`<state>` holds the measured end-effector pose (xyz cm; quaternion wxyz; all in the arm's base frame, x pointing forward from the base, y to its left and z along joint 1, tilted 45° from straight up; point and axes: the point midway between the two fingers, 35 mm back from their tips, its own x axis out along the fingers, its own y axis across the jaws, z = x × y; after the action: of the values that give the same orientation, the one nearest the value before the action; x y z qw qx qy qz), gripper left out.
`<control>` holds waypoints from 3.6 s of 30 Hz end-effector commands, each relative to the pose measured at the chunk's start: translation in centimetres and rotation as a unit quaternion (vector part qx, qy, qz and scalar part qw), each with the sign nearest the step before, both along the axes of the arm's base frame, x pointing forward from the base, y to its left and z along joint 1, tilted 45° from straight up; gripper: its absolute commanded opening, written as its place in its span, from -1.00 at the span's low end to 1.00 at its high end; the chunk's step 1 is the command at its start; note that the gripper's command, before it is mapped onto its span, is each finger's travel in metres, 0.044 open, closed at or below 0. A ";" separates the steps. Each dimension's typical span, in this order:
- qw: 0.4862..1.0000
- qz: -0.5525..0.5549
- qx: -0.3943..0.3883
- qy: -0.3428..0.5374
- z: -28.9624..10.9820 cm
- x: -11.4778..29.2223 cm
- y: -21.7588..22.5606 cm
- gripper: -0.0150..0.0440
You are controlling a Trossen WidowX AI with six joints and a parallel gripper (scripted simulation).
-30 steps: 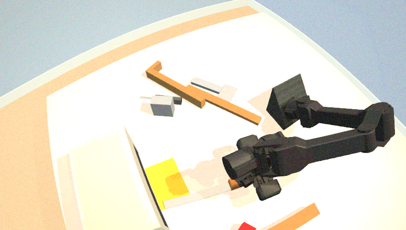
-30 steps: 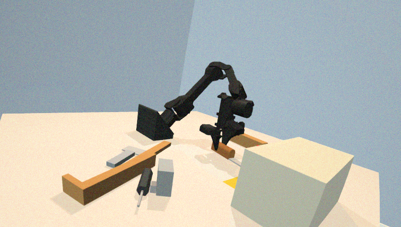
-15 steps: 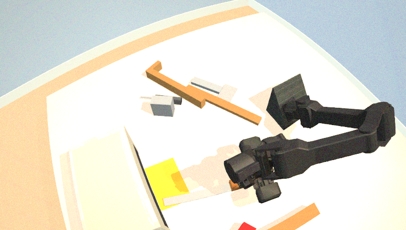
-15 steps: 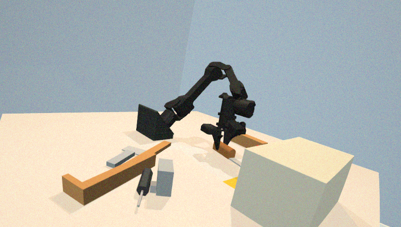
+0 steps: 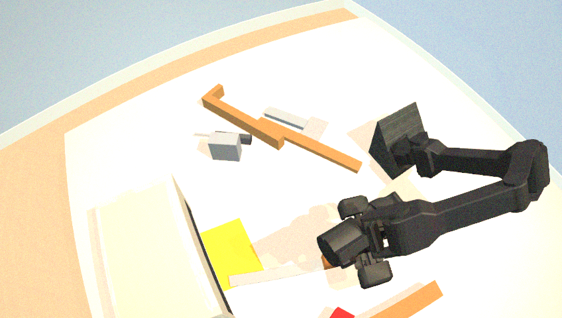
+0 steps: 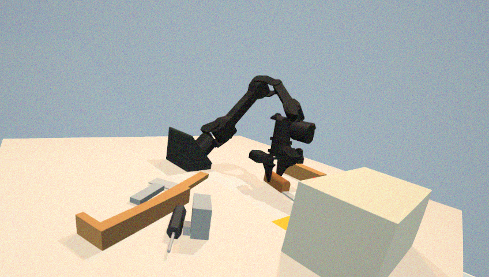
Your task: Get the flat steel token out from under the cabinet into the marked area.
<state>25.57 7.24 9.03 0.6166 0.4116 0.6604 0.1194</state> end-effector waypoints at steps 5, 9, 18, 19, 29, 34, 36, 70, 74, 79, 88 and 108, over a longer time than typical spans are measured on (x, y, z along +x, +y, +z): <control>1.000 -0.002 0.002 0.000 0.9 0.2 0.7 -0.49; 1.000 -0.004 0.003 0.002 1.4 0.3 1.1 -0.49; 1.000 -0.004 0.003 0.004 1.2 0.2 1.1 0.13; 1.000 -0.004 0.003 0.004 1.2 0.2 1.1 0.19; 1.000 -0.004 0.003 0.002 1.2 0.3 1.2 0.42; 1.000 -0.004 0.003 0.002 1.1 0.2 1.2 0.42; 1.000 -0.004 0.003 0.002 1.1 0.2 1.3 0.42; 1.000 -0.004 0.003 0.000 0.9 1.3 0.9 -0.49; 1.000 -0.003 0.003 0.000 0.8 1.7 0.8 -0.49; 1.000 -0.003 0.003 0.000 0.7 2.2 0.6 -0.49; 1.000 -0.003 0.002 0.000 0.5 3.2 0.2 -0.49; 1.000 -0.003 0.002 -0.001 0.1 5.5 -0.6 -0.49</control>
<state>30.73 6.69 9.15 0.6163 0.4152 0.6587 0.1181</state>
